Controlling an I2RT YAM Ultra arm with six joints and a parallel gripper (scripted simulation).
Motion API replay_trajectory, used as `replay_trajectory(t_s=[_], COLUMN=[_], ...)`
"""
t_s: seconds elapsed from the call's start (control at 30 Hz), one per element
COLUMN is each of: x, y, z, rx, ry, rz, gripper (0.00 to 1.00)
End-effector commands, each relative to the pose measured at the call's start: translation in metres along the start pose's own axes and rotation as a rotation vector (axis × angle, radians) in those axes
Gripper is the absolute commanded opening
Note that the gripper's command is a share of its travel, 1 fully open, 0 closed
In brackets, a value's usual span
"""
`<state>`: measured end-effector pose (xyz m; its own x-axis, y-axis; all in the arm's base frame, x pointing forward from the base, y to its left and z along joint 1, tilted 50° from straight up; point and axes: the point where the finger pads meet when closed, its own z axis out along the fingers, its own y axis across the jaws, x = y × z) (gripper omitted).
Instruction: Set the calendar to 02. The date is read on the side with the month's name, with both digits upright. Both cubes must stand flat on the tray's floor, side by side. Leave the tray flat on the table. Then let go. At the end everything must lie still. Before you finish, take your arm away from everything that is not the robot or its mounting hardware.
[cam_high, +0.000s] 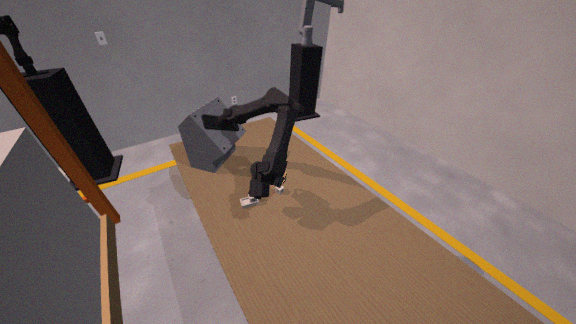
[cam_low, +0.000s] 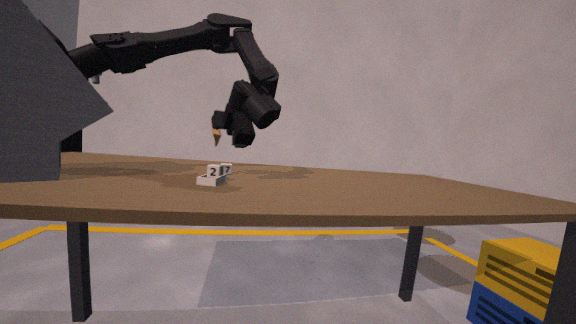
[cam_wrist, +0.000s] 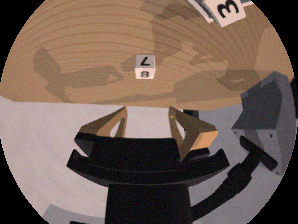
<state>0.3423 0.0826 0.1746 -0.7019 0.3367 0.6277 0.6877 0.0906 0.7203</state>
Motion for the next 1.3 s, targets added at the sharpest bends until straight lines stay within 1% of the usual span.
replay_trajectory(t_s=[0.0, 0.07, 0.23, 0.43, 0.57, 0.73, 0.8, 0.87, 0.93, 1.07, 1.13, 1.27], x=[0.0004, 0.0004, 0.0009, 0.0012, 0.0014, 0.0015, 0.0016, 0.002, 0.0024, 0.0034, 0.0038, 0.0039], y=[0.001, 0.001, -0.0004, 0.003, 0.0046, 0.0046, 0.0041, 0.0029, 0.0022, 0.0038, 0.0047, 0.0049], z=[-0.0035, -0.0035, -0.0027, -0.0039, -0.0044, -0.0044, -0.0039, -0.0028, -0.0019, -0.0026, -0.0033, -0.0034], rx=[0.004, 0.004, 0.014, -0.007, -0.017, -0.017, -0.013, -0.003, 0.004, -0.008, -0.017, -0.018], ry=[-0.046, -0.046, -0.135, -0.231, -0.254, -0.255, -0.269, -0.308, -0.367, -0.484, -0.511, -0.516], rz=[-0.005, -0.005, -0.006, -0.004, -0.003, -0.003, -0.003, -0.003, -0.003, -0.002, -0.002, -0.002], gripper=[0.64, 0.64, 0.64, 0.64, 0.64, 0.64, 0.64, 0.64, 0.64, 0.64, 0.64, 0.64])
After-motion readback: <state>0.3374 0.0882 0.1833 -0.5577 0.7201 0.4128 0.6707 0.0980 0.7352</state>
